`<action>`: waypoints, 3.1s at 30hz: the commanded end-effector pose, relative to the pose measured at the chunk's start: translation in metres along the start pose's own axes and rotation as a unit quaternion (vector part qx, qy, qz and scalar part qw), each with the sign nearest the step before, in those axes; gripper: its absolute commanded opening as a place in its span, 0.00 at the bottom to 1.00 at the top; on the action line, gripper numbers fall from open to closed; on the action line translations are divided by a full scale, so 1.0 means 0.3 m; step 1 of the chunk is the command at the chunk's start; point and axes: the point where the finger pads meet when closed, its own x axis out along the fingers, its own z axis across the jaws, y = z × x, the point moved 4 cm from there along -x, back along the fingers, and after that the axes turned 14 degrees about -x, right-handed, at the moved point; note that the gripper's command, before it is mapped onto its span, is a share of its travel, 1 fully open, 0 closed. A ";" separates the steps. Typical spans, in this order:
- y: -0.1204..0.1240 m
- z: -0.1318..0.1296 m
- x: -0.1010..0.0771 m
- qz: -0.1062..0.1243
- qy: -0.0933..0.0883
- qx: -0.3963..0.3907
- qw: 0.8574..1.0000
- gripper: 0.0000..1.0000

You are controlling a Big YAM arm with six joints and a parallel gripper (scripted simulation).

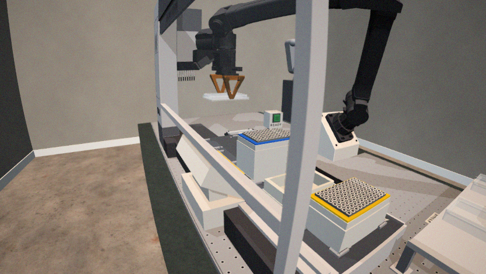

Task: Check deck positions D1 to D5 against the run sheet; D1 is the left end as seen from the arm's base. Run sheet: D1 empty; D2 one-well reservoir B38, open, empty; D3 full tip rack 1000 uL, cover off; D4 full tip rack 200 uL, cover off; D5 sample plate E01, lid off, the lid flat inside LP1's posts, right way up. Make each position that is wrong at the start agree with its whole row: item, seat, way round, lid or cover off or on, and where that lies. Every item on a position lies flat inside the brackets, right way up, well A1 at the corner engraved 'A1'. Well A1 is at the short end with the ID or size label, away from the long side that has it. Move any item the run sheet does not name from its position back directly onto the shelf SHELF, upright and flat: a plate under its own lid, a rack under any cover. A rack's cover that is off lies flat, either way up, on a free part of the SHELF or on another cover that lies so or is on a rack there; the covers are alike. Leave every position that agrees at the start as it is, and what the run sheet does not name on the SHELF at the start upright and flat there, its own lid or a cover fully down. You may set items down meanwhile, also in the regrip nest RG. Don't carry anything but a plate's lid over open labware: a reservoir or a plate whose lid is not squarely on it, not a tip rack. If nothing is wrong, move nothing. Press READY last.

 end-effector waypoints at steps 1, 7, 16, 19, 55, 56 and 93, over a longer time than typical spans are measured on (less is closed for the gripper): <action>-0.015 -0.043 -0.073 -0.015 0.011 0.012 1.000 0.00; -0.005 -0.016 -0.021 -0.003 -0.002 0.011 1.000 0.00; -0.005 -0.016 -0.021 -0.003 -0.002 0.011 1.000 0.00; -0.005 -0.016 -0.021 -0.003 -0.002 0.011 1.000 0.00; -0.005 -0.016 -0.021 -0.003 -0.002 0.011 1.000 0.00; -0.005 -0.016 -0.021 -0.003 -0.002 0.011 1.000 0.00; 0.017 -0.008 -0.038 -0.007 0.000 0.011 1.000 0.00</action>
